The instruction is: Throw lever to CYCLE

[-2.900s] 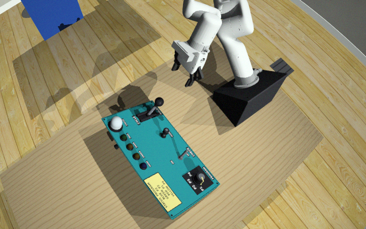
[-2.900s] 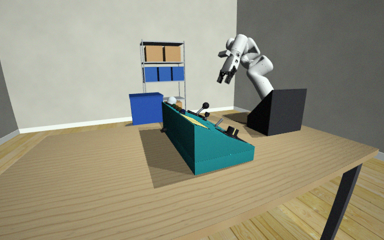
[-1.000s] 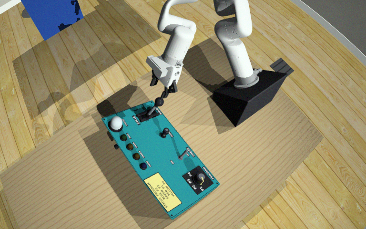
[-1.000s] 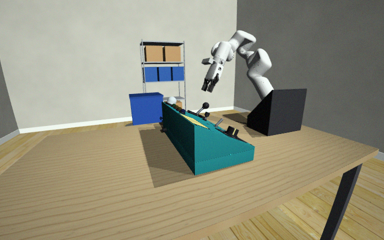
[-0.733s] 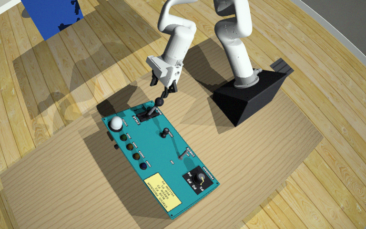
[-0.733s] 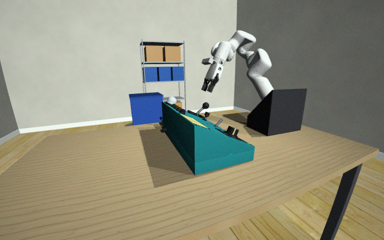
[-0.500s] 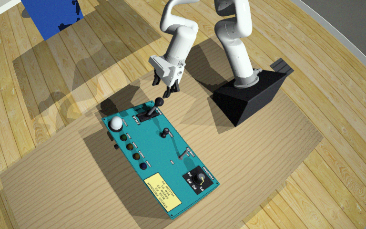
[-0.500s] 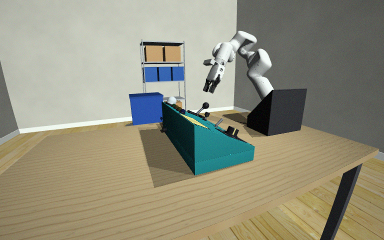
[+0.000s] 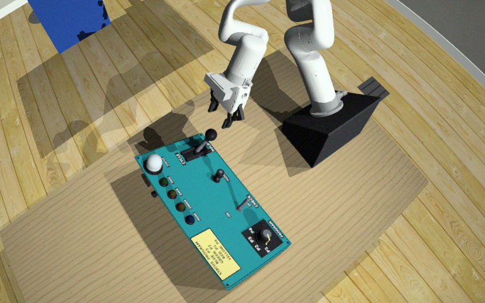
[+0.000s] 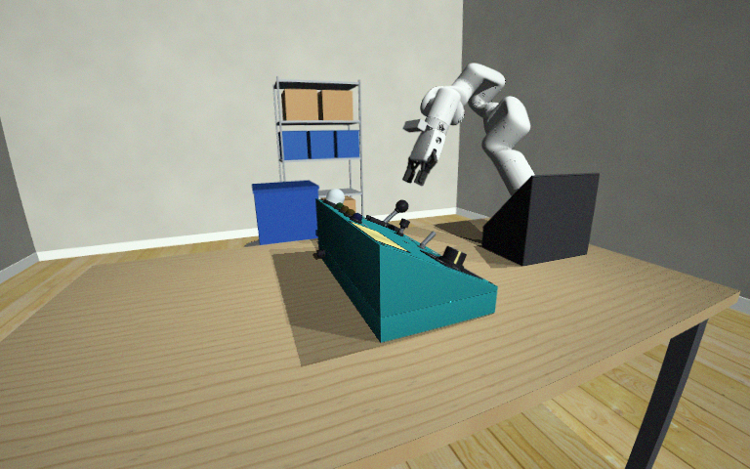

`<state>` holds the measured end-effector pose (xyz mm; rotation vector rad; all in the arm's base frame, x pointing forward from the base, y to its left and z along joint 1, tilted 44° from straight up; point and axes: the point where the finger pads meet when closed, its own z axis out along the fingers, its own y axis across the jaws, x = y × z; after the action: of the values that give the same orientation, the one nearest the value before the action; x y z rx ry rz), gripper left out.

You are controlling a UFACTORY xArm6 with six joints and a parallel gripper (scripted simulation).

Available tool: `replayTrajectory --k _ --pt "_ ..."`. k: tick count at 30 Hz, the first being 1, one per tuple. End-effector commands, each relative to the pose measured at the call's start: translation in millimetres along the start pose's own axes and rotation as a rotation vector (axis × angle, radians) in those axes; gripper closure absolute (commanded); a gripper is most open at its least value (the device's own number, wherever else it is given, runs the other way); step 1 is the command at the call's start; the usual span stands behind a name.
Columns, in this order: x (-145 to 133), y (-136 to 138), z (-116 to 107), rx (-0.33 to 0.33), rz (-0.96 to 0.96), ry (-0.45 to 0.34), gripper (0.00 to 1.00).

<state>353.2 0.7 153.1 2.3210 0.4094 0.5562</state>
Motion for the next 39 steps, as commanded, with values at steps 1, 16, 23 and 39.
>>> replayTrajectory --k 1,16,23,39 --pt "1 0 -1 0.0 0.001 0.002 0.24" --pt "1 0 -1 0.0 0.001 0.002 0.24" --pt "1 0 -1 0.0 0.001 0.002 0.24" --pt "1 1 12 0.0 0.001 0.003 0.24"
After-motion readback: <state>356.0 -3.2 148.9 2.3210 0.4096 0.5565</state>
